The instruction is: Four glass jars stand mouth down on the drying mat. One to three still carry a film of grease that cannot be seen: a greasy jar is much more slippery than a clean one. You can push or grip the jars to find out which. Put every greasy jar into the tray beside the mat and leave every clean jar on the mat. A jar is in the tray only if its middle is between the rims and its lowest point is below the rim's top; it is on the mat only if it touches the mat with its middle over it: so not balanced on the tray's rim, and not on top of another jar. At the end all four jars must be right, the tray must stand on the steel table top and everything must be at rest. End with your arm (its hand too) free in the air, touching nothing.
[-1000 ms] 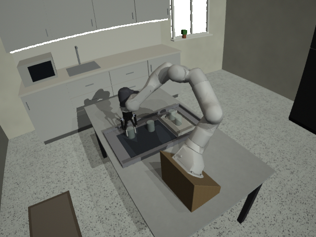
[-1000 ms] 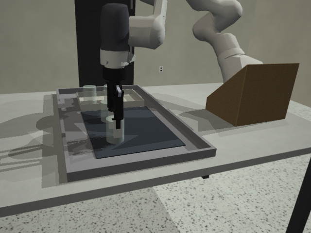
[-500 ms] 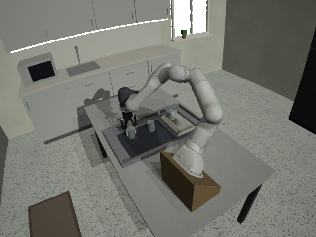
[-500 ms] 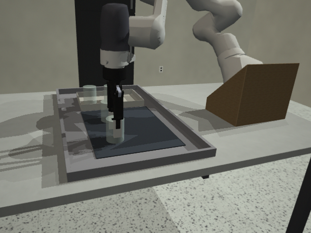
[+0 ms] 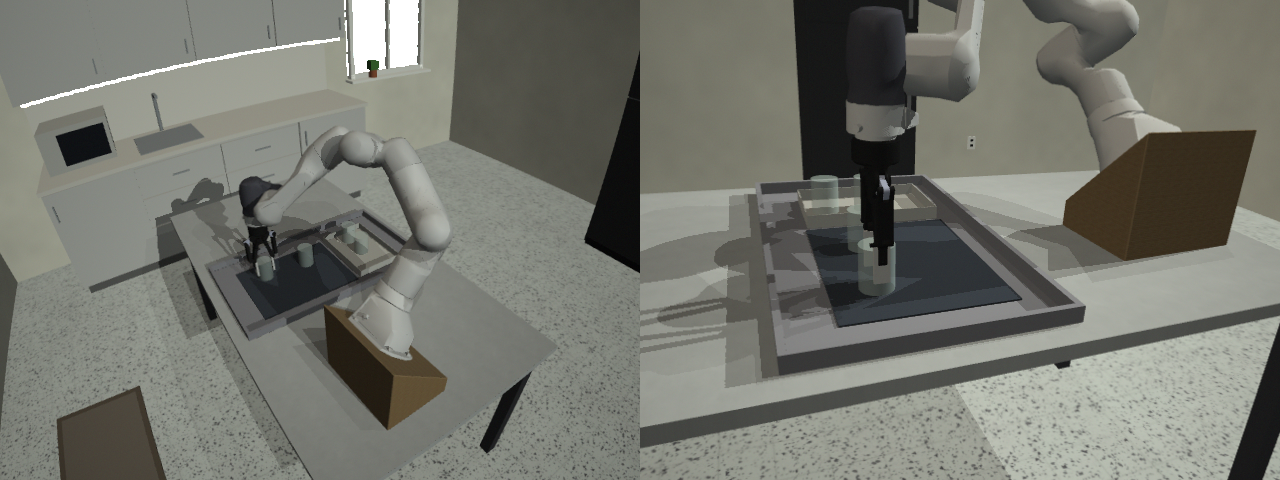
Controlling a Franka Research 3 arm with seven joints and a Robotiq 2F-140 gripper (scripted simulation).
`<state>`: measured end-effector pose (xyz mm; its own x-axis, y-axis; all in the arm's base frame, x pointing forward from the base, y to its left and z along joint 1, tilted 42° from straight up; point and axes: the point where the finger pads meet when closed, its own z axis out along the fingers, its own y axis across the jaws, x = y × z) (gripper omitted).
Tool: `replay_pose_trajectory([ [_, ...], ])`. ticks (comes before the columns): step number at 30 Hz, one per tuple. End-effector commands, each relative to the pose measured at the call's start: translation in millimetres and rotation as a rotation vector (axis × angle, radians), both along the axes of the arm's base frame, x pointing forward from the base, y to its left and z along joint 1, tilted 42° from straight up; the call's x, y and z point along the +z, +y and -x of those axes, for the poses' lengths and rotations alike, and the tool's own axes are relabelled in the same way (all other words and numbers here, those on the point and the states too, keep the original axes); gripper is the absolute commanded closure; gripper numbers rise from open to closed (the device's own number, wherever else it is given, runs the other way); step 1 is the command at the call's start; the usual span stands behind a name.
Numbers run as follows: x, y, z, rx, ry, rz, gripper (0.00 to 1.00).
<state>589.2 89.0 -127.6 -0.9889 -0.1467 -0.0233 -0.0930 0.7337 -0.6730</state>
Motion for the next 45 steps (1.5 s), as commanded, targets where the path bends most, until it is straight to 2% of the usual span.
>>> replay_pose_trajectory([
  [1,0.0,0.7,-1.3,-0.001,-0.005,-0.002,0.61],
  [45,0.0,0.7,-1.3,-0.001,-0.005,-0.002,0.67],
])
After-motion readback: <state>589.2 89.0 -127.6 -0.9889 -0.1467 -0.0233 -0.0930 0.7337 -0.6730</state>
